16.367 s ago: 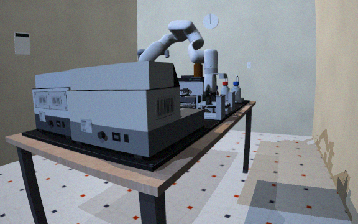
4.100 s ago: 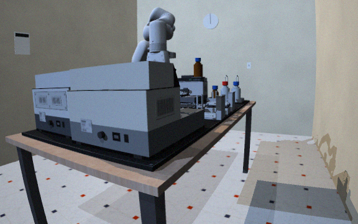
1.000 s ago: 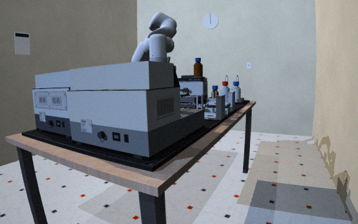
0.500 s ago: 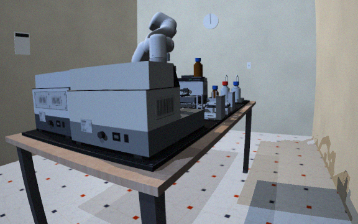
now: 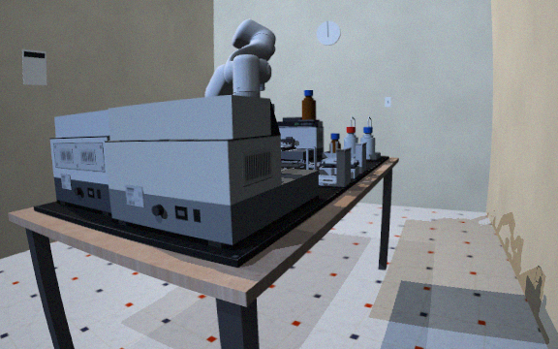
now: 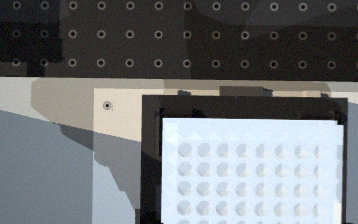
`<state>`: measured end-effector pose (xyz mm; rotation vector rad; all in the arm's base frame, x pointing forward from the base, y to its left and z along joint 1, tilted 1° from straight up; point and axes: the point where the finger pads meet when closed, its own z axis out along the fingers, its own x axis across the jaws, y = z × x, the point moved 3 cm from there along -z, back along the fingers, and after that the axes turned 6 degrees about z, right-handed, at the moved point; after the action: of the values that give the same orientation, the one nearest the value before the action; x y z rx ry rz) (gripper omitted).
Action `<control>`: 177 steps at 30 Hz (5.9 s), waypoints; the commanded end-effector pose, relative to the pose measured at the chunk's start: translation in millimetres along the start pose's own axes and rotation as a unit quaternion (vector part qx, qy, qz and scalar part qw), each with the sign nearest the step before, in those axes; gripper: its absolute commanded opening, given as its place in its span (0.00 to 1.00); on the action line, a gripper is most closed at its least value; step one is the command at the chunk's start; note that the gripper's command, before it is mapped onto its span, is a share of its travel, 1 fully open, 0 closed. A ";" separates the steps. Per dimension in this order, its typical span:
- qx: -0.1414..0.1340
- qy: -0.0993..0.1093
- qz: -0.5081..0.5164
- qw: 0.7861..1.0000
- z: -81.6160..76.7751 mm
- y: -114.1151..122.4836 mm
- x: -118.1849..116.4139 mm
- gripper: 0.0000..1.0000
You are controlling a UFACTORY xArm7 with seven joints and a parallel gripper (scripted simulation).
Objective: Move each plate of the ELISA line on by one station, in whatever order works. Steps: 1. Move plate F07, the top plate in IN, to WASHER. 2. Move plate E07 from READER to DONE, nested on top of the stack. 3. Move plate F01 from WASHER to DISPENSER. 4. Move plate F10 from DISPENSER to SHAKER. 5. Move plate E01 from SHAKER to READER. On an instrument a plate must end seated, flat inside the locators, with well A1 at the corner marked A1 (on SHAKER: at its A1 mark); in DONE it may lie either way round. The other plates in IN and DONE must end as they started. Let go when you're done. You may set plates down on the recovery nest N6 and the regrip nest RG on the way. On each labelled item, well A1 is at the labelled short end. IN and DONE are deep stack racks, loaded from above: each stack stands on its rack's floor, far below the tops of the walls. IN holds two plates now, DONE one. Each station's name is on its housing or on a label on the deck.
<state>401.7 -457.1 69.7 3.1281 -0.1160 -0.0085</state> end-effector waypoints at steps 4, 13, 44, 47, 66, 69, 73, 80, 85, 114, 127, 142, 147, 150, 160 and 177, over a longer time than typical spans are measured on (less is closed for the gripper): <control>-0.002 0.002 0.000 1.000 -1.3 1.5 1.1 0.00; -0.002 0.002 0.000 1.000 1.7 1.5 1.1 0.00; -0.002 0.002 0.000 1.000 3.3 1.6 1.1 1.00; -0.002 0.002 0.000 1.000 3.3 1.6 1.1 1.00; -0.002 0.002 0.000 1.000 -19.3 1.5 1.0 1.00; -0.002 0.002 0.000 1.000 -20.5 1.5 1.0 1.00; -0.002 0.002 0.000 1.000 -25.9 1.4 1.0 1.00; -0.002 0.002 0.000 1.000 -35.3 1.4 1.0 1.00; -0.002 0.002 0.000 1.000 -39.3 1.4 1.0 1.00; -0.002 0.002 0.000 1.000 -75.2 1.3 0.9 1.00; -0.002 0.002 0.000 1.000 -89.9 1.3 0.8 1.00; -0.002 0.002 0.000 1.000 -101.2 1.2 0.7 1.00; -0.002 0.002 0.000 1.000 -101.3 -5.3 -0.2 1.00; -0.002 0.002 0.000 1.000 -101.2 -15.2 -1.8 1.00; -0.002 0.002 0.000 1.000 -101.0 -41.6 -5.9 1.00; -0.002 0.002 0.000 1.000 -100.6 -88.6 -13.1 1.00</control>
<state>395.7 -376.4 166.8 3.1302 -0.1158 -0.0097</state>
